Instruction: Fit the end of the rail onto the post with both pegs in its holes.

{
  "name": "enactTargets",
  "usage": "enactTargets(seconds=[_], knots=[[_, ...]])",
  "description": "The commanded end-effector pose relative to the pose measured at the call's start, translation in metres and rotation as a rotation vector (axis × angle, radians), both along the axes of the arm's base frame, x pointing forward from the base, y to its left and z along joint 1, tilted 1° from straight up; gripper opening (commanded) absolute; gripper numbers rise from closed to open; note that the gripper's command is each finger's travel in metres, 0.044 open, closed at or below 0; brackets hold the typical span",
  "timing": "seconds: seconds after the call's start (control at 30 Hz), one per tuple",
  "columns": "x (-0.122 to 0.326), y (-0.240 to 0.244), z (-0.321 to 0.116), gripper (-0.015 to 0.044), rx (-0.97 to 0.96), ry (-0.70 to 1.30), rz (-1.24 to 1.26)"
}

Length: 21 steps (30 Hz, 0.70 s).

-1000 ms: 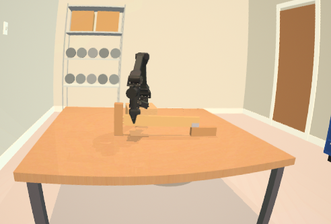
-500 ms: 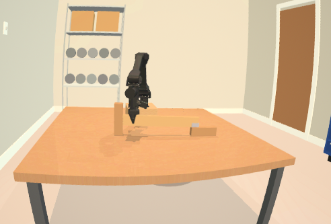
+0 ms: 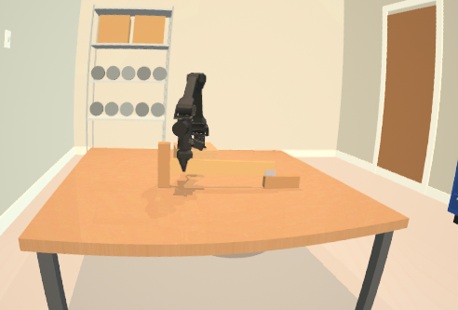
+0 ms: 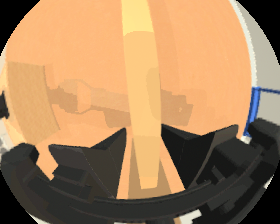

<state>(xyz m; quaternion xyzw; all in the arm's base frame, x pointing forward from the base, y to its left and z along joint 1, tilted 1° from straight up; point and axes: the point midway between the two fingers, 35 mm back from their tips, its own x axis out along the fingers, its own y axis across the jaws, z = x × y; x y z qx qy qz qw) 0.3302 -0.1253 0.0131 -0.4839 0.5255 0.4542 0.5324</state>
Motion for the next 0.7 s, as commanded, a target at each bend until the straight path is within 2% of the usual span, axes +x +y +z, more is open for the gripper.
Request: enactTargets(seconds=[0.0, 0.17, 0.37, 0.5, 0.67], knots=[[0.0, 0.0, 0.0, 0.0315, -0.001, -0.002, 0.0], [0.0, 0.0, 0.0, 0.044, -0.001, -0.002, 0.0], [0.001, 0.002, 0.002, 0.044, -0.001, -0.002, 0.0], [0.003, 0.029, 0.028, 0.044, -0.003, -0.002, 0.002], [0.003, 0.031, 0.03, 0.044, -0.003, -0.002, 0.002]])
